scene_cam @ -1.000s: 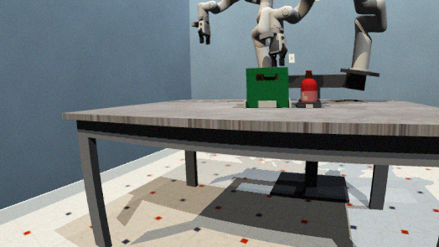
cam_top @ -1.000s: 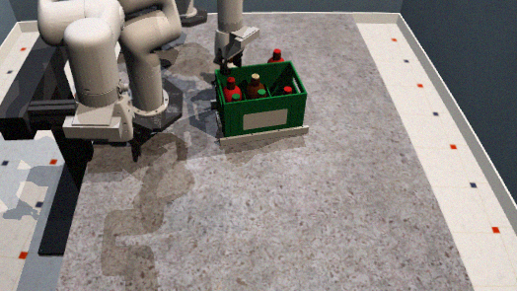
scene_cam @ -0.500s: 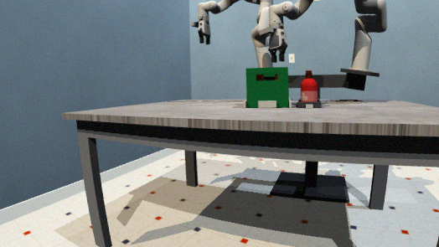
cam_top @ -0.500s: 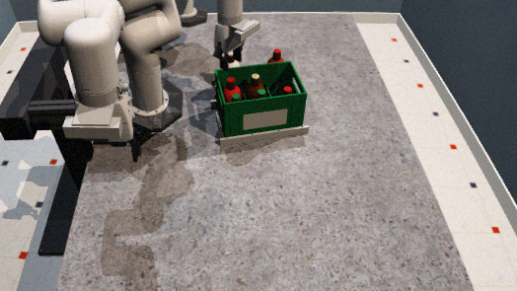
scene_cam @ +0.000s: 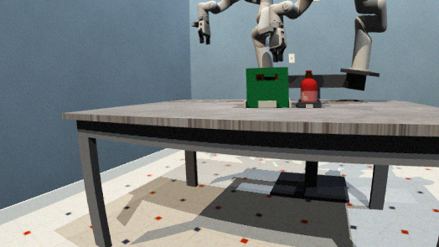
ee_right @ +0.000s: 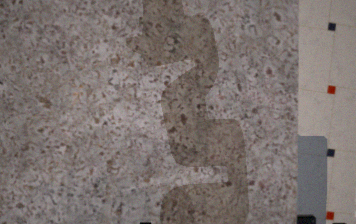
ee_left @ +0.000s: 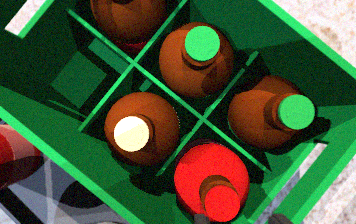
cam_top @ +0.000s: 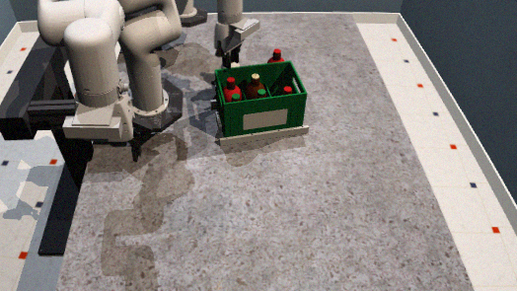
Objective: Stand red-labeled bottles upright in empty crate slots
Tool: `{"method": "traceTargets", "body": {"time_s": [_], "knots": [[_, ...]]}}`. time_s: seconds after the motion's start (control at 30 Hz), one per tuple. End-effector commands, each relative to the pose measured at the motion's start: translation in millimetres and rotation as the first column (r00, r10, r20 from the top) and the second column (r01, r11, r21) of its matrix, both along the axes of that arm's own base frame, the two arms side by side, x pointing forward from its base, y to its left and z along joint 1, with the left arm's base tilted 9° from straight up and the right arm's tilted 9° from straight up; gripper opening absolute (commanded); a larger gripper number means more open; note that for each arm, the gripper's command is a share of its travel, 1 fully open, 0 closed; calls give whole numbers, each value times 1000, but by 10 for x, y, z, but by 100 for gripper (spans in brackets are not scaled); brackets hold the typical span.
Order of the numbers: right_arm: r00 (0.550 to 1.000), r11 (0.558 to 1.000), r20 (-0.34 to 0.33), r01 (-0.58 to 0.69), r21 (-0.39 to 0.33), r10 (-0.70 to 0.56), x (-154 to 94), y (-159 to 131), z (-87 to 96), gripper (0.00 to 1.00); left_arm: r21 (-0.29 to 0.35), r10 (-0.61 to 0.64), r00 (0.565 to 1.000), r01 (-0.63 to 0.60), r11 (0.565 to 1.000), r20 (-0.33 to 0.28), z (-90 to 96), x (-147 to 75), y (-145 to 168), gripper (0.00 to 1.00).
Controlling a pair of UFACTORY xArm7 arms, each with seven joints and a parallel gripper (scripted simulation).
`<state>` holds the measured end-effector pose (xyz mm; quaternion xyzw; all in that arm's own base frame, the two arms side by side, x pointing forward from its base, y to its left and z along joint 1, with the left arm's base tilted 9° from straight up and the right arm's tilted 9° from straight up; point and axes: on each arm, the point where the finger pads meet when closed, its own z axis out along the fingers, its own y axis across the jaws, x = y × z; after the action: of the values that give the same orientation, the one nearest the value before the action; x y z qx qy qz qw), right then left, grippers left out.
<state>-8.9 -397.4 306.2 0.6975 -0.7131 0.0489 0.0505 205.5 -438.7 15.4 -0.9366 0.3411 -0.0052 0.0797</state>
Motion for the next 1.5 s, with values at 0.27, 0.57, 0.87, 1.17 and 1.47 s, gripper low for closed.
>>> {"method": "traceTargets", "body": {"time_s": [0.27, 0.57, 0.87, 1.17, 1.47], "knots": [[1000, 1000, 1, 0, -4, 0, 0, -7, 16, 100, -4, -1, 1000, 1, 1000, 1, 14, 1, -15, 0], [1000, 1000, 1, 0, -4, 0, 0, -7, 16, 100, -4, -1, 1000, 1, 1000, 1, 14, 1, -15, 0], [1000, 1000, 1, 0, -4, 0, 0, -7, 16, 100, -4, -1, 1000, 1, 1000, 1, 14, 1, -15, 0], [1000, 1000, 1, 0, -4, 0, 0, -7, 16, 100, -5, -1, 1000, 1, 1000, 1, 31, 76, 30, 0], [1000, 1000, 1, 0, -4, 0, 0, -7, 16, 100, -11, -2, 1000, 2, 1000, -1, 126, 514, 332, 0]]}}
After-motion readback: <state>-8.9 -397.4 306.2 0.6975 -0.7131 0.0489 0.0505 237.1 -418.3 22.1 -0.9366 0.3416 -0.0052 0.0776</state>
